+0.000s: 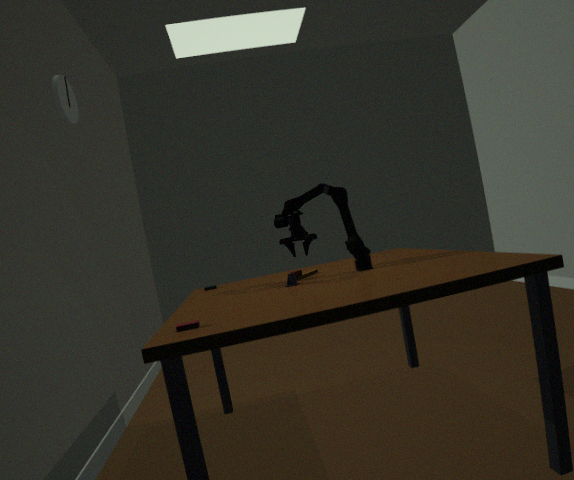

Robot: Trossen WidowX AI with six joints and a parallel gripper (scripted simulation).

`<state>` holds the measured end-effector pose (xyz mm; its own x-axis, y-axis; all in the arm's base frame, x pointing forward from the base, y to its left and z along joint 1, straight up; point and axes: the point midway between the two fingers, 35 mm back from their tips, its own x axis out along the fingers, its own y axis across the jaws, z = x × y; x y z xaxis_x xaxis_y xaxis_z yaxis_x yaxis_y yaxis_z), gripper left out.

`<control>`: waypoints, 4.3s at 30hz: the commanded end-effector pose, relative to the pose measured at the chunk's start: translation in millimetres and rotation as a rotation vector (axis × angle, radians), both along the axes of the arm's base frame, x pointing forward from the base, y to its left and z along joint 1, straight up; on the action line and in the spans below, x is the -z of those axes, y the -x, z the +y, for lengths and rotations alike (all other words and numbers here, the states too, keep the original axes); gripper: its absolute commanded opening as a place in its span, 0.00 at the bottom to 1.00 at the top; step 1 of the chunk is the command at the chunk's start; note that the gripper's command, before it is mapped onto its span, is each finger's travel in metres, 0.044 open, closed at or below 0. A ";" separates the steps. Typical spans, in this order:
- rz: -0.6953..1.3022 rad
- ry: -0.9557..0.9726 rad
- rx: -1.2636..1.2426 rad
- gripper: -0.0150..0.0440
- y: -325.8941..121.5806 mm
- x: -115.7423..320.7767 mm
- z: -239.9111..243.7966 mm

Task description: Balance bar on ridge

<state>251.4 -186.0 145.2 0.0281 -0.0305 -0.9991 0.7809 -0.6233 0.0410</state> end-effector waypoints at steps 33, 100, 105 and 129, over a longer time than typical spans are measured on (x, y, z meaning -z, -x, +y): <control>0.007 -0.015 0.003 0.79 -1.7 95.2 2.6; 0.007 -0.014 0.003 0.25 -2.0 10.2 2.2; 0.007 -0.015 0.003 0.25 -0.2 -2.5 3.7; 0.022 0.004 -0.772 0.25 -19.6 -6.7 28.2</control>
